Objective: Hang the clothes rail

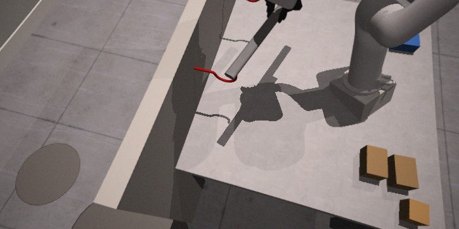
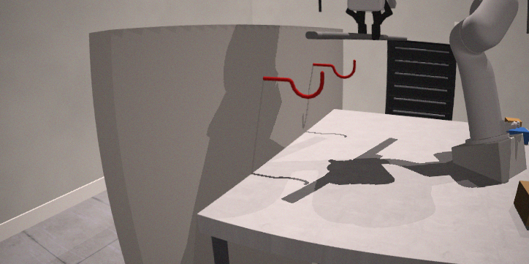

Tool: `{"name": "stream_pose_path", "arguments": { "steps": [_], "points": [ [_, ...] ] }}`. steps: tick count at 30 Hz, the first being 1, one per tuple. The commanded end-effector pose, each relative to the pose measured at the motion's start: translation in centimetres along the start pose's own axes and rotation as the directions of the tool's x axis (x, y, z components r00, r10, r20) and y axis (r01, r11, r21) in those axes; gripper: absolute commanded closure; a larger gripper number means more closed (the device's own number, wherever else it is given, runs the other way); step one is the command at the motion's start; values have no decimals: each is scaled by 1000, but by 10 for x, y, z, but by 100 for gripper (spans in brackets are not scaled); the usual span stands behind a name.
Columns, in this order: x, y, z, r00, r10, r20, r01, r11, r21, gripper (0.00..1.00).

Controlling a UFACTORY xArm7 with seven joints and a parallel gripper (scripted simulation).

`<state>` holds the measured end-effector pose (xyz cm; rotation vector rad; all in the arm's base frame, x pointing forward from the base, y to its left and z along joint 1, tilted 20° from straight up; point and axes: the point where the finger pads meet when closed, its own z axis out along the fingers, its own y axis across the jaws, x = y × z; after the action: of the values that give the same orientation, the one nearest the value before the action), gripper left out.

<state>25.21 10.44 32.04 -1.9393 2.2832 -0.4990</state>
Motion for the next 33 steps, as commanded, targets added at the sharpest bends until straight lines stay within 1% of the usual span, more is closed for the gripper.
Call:
{"name": "stream_pose_path", "arguments": {
  "steps": [1, 15, 33],
  "points": [
    [-1, -1, -2, 1000, 1, 2, -1, 1000, 3, 100],
    [-1, -1, -2, 1000, 1, 2, -1, 1000, 3, 100],
    [-1, -1, -2, 997, -79, 2, 79, 997, 3, 100]
  ]
}}
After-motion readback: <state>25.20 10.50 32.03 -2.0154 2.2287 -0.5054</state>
